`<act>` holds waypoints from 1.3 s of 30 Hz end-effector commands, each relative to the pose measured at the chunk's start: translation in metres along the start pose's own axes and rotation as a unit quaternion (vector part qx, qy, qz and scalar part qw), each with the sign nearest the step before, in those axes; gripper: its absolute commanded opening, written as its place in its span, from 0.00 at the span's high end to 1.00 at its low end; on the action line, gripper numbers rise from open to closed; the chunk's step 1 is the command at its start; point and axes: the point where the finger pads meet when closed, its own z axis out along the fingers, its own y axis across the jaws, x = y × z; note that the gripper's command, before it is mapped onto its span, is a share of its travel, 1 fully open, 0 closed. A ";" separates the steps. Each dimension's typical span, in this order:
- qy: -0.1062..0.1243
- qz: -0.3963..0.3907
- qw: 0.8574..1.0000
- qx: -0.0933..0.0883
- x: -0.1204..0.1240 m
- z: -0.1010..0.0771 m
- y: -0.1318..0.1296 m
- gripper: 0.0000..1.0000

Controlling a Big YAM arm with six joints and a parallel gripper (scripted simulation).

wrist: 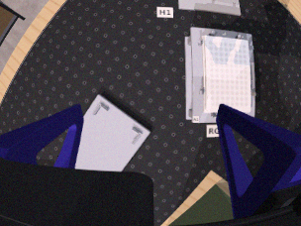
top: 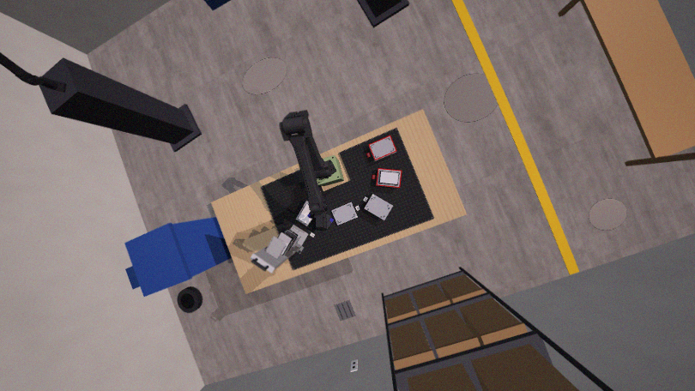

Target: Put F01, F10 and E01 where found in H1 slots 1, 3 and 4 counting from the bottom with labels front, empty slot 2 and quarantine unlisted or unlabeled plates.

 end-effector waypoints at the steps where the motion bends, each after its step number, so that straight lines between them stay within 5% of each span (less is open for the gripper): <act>1: -0.038 0.012 0.999 -0.018 -0.006 -0.007 0.008 0.00; 10: -0.112 0.014 0.993 -0.019 -0.004 -0.008 0.011 0.00; 14: -0.127 0.015 0.992 -0.019 0.001 -0.011 0.016 0.00; 17: -0.112 0.005 0.994 -0.006 0.015 -0.009 0.019 0.00; 20: -0.128 0.016 0.991 -0.021 -0.003 -0.025 0.043 0.00; 39: -0.123 0.017 0.992 -0.022 0.039 -0.048 0.082 0.00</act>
